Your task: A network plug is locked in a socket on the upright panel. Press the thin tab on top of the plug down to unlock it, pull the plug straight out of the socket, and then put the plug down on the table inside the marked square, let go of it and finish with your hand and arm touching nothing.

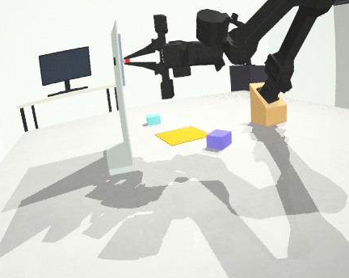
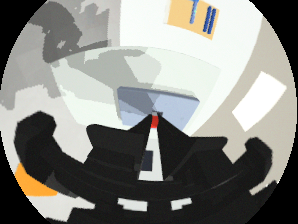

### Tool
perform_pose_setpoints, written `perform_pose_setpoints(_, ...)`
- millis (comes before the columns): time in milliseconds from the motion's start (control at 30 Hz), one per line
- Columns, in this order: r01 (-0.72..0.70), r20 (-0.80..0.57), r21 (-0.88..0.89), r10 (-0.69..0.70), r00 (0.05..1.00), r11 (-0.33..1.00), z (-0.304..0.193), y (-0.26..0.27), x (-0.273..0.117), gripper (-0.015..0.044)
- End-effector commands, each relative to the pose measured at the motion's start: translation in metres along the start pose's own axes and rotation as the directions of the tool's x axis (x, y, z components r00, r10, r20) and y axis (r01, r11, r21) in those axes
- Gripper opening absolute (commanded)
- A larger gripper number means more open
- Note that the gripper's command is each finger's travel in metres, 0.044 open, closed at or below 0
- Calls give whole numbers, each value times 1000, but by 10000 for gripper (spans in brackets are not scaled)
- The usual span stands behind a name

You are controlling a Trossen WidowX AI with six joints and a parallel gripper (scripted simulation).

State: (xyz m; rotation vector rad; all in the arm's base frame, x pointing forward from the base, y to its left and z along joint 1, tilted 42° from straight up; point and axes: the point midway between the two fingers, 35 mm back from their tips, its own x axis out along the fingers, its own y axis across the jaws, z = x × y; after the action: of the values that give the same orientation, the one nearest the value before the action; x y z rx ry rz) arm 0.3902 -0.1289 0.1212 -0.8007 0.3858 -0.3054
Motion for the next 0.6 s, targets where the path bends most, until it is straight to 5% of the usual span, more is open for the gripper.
perform_pose_setpoints(0, -1, -1, -2, 1, 1000, 1000, 0, 0, 0, 0)
perform_pose_setpoints(567, -1, -2, -2, 1, 1000, 1000, -2, 0, -7, 0)
